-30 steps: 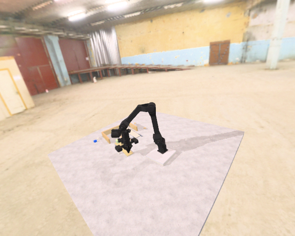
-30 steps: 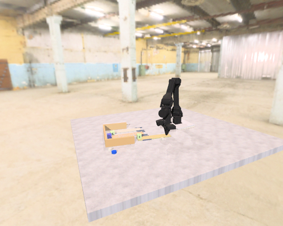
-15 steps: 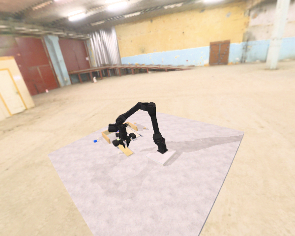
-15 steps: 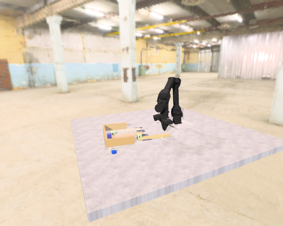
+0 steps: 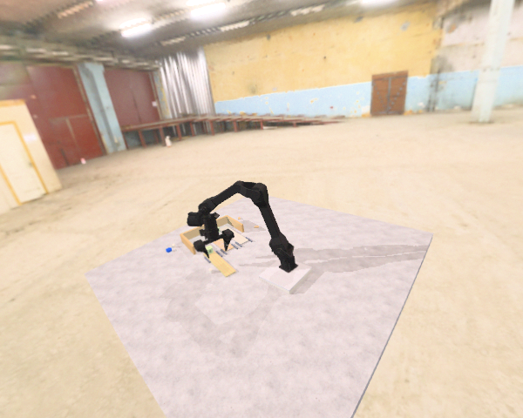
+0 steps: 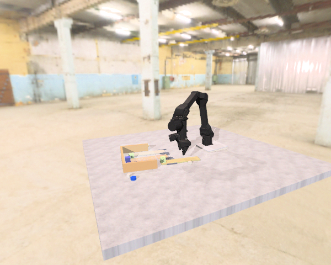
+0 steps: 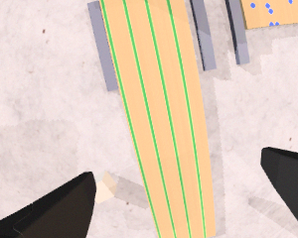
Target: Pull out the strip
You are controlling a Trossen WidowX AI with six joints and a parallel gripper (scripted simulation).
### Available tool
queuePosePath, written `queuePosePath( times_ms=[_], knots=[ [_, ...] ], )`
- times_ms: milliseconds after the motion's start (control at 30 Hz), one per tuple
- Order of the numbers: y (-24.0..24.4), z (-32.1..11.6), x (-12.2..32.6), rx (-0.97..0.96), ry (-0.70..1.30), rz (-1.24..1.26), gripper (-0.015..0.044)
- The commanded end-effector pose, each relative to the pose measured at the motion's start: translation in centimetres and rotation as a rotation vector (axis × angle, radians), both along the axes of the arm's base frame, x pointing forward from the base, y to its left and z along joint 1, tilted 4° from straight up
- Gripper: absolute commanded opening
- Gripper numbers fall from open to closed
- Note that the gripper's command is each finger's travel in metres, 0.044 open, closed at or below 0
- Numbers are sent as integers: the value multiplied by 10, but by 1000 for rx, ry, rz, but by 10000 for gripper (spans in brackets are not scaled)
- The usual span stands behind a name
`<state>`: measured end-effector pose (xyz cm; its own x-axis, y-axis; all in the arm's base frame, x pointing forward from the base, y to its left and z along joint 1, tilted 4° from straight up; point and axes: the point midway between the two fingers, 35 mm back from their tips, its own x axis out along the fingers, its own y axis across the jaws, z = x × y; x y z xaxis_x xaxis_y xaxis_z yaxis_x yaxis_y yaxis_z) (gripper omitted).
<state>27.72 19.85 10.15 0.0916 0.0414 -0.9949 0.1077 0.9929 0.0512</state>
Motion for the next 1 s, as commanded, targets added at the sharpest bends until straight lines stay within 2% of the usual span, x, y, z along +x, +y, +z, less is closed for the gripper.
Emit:
queuePosePath(
  times_ms=[0, 800, 967],
  knots=[
    [-1, 3, 14, 1, 2, 3, 440],
    [-10, 25, 116, -1, -8, 3, 440],
    [-9, 20, 117, -1, -8, 3, 309]
  ],
)
